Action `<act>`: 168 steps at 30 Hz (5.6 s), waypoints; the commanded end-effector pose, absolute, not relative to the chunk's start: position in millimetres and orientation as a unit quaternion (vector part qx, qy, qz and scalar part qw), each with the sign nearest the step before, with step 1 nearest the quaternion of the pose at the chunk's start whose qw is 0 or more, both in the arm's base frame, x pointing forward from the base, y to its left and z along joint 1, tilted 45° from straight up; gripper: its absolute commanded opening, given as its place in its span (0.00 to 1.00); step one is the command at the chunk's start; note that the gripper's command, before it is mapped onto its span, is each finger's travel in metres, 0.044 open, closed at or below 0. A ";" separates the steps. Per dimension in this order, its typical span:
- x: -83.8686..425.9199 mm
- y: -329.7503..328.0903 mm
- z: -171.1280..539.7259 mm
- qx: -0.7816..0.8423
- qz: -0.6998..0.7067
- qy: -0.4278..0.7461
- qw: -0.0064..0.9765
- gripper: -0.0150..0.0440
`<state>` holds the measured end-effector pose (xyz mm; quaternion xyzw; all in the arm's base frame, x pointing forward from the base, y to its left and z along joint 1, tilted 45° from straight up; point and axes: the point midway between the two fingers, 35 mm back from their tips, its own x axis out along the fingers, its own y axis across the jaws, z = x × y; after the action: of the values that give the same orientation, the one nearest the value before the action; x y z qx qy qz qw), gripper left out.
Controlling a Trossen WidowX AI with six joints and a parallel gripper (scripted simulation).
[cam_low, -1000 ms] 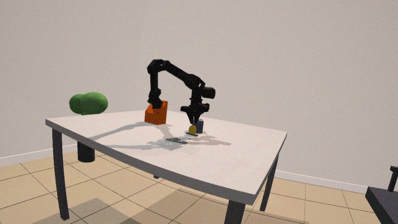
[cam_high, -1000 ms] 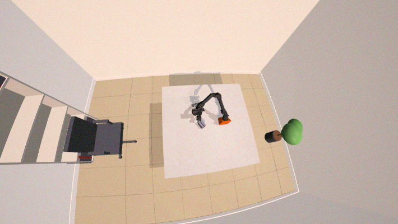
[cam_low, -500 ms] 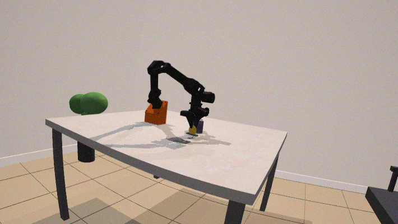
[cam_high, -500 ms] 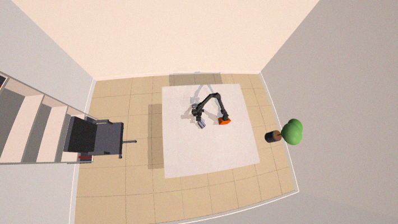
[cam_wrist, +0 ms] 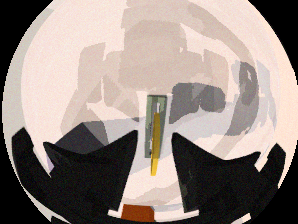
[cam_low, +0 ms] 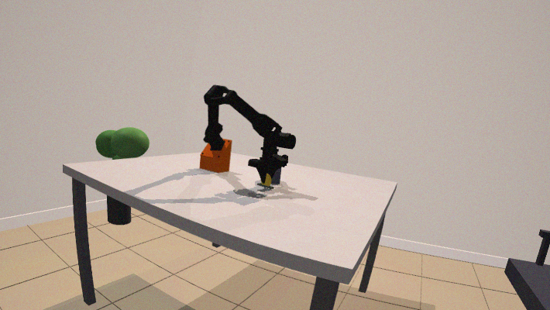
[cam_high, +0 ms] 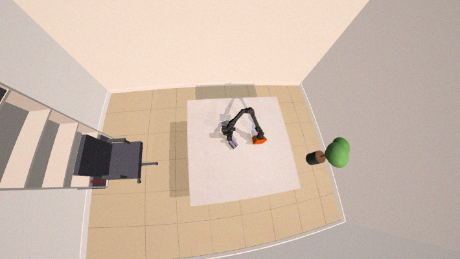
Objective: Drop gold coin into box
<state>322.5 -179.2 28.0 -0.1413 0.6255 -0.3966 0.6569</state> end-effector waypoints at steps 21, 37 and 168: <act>319.9 -180.6 24.3 -0.145 -0.395 0.629 0.654 0.25; 327.9 -152.6 51.0 -0.145 -0.391 0.630 0.655 0.25; 315.1 -27.8 2.2 0.122 -0.604 0.429 0.661 0.25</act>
<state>317.8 -28.0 4.9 0.1212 0.4281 -0.6027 0.6624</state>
